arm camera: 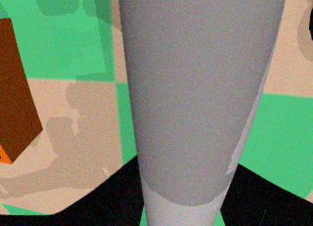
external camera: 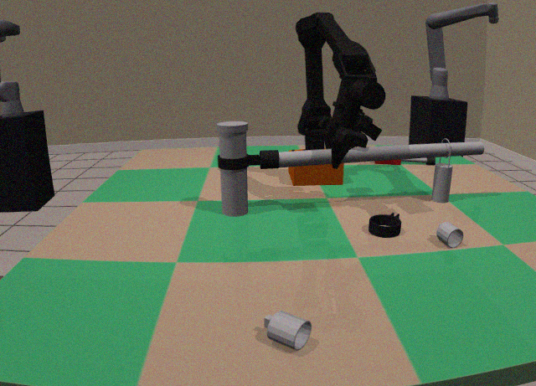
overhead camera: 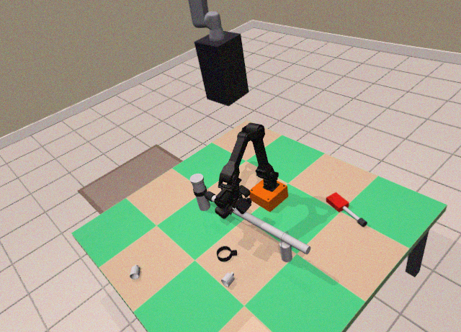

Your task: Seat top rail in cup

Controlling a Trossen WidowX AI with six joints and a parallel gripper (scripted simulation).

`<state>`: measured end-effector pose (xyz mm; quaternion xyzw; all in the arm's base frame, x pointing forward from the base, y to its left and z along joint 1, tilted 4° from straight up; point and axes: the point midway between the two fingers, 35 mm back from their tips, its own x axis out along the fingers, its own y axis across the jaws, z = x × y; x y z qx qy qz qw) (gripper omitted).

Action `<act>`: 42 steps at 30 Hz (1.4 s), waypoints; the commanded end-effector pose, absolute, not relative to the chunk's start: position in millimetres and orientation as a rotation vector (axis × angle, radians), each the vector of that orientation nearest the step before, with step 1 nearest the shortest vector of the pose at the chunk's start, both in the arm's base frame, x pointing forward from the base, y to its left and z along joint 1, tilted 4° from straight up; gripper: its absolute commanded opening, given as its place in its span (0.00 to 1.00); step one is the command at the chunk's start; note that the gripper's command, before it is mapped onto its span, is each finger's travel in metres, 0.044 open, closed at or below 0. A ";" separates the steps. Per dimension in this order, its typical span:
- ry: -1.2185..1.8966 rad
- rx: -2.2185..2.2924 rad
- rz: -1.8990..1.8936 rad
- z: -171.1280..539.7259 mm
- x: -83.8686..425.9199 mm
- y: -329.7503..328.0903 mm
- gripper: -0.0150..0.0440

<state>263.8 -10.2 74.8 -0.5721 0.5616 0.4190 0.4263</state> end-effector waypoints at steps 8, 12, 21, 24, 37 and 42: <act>1.410 -1.440 1.041 77.9 264.5 -14.2 0.25; 1.410 -1.440 1.041 78.2 264.6 -14.9 0.25; 1.410 -1.440 1.041 78.9 264.7 -16.6 0.25; 1.410 -1.440 1.041 79.3 264.8 -17.0 0.25; 1.410 -1.440 1.041 81.2 265.6 -17.7 0.25; 1.402 -1.430 1.057 77.9 264.4 -14.1 0.25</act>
